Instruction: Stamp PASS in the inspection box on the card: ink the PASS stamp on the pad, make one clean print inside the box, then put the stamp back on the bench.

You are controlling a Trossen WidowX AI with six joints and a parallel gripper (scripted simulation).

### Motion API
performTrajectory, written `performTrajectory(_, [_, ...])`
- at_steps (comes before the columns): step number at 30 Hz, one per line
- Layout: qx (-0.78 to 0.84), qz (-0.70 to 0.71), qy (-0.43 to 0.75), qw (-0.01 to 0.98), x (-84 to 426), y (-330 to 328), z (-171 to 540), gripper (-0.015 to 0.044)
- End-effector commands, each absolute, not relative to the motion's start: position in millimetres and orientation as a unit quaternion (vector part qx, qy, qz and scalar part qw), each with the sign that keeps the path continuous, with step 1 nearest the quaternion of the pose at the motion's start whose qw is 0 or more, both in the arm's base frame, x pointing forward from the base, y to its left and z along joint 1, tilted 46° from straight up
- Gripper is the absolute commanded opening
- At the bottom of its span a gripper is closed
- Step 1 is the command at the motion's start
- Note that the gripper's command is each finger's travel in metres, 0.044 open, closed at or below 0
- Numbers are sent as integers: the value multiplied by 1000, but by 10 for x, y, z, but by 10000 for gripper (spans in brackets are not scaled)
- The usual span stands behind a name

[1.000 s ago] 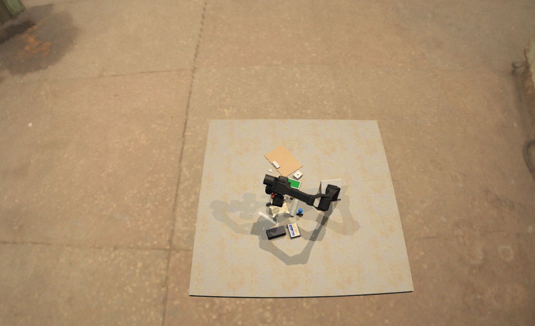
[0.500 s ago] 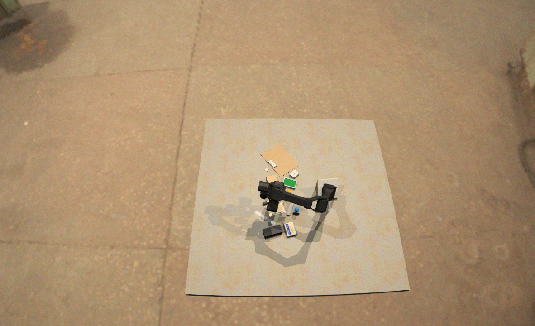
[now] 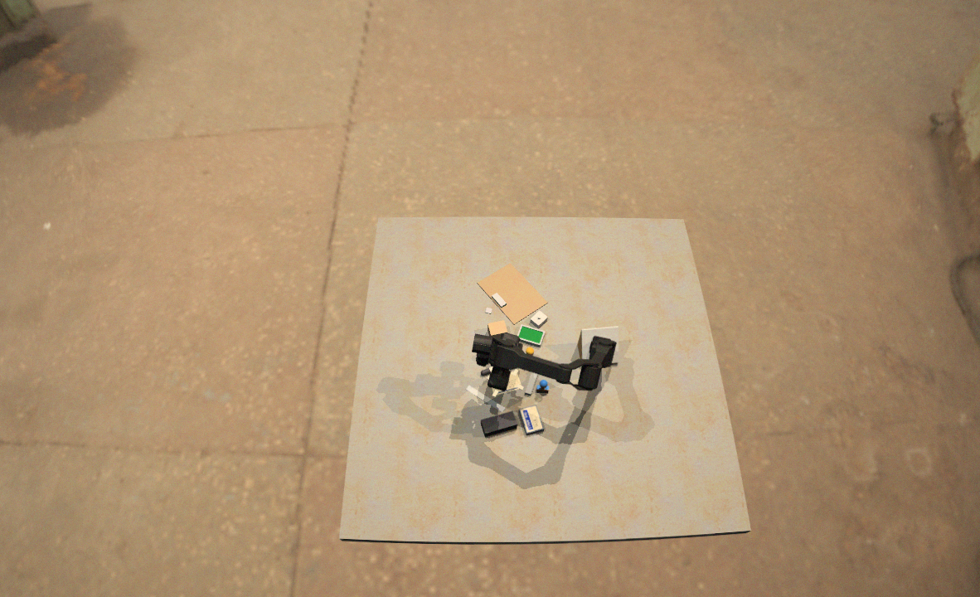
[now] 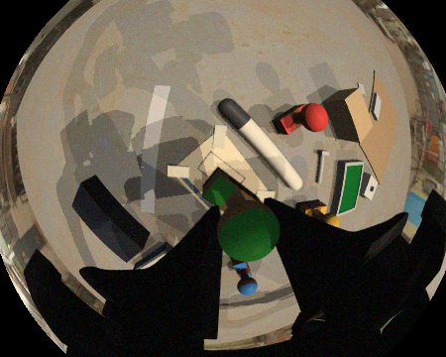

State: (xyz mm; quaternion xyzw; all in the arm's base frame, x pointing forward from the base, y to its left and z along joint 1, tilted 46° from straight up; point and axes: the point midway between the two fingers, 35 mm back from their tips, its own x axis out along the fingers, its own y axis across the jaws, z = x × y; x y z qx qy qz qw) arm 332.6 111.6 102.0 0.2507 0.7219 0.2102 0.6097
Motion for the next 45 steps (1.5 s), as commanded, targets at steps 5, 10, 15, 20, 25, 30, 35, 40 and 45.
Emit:
performTrajectory(5, [254, 210, 721, 609, 3316, 1163, 986, 0])
performTrajectory(10, [254, 210, 721, 609, 3311, 1186, 963, 0])
performTrajectory(15, [254, 210, 721, 609, 3306, 1209, 940, 0])
performTrajectory(20, [254, 210, 721, 609, 3300, 1232, 917, 0])
performTrajectory(25, [254, 210, 721, 610, 3294, 1255, 894, 0])
performTrajectory(30, [254, 210, 721, 610, 3288, 1278, 872, 0])
performTrajectory(35, [254, 210, 721, 610, 3281, 1301, 849, 0])
performTrajectory(40, [254, 210, 721, 610, 3274, 1324, 827, 0])
performTrajectory(45, [254, 210, 721, 610, 3266, 1347, 804, 0])
